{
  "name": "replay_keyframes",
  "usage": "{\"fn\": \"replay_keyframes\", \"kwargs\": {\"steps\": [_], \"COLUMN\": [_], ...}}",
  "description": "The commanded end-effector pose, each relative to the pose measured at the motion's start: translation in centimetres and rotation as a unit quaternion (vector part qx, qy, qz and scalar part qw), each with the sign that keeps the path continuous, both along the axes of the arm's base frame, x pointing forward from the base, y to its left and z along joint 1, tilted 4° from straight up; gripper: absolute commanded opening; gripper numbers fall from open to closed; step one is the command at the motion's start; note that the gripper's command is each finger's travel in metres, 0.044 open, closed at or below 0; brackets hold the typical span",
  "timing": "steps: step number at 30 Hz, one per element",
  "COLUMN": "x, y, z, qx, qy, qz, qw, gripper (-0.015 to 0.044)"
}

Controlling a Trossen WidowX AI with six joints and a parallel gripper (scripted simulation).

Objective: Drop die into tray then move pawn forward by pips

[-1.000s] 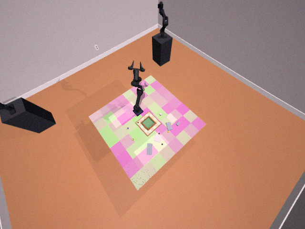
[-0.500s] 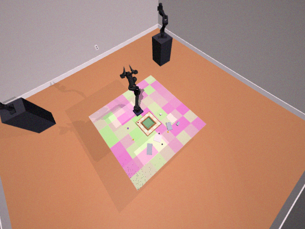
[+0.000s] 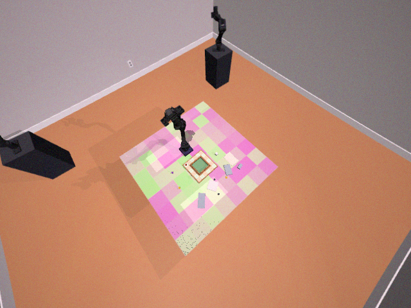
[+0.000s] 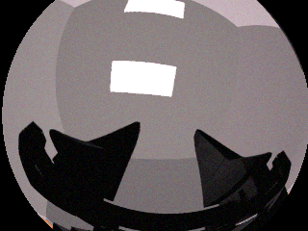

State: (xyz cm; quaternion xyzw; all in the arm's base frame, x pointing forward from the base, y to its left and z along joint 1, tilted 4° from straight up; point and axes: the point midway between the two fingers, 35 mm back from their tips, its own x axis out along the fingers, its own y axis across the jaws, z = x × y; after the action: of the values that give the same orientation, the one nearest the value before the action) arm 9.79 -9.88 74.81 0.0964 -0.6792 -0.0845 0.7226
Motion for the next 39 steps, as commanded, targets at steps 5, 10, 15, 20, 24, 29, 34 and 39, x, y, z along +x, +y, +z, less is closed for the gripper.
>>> {"fn": "replay_keyframes", "kwargs": {"steps": [5, 10, 15, 20, 24, 29, 34, 39], "x": [12.1, 18.6, 24.3, 28.6, 31.6, 34.7, 37.0, 37.5], "y": [-2.7, -2.1, -0.1, 3.1, 5.8, 9.6, 14.5, 19.8], "z": [-4.3, -7.9, -12.0, -16.0, -19.8, -24.9, -31.7, -38.7], "qx": [0.071, 0.100, 0.118, 0.112, 0.112, 0.110, 0.109, 0.102], "qy": [0.159, 0.251, 0.338, 0.417, 0.479, 0.557, 0.647, 0.731], "qz": [0.085, 0.136, 0.182, 0.213, 0.240, 0.271, 0.304, 0.323], "qw": [0.981, 0.953, 0.916, 0.877, 0.837, 0.777, 0.691, 0.593], "gripper": [0.0275, 0.0275, 0.0275, 0.0275, 0.0275, 0.0275, 0.0275, 0.0275]}}
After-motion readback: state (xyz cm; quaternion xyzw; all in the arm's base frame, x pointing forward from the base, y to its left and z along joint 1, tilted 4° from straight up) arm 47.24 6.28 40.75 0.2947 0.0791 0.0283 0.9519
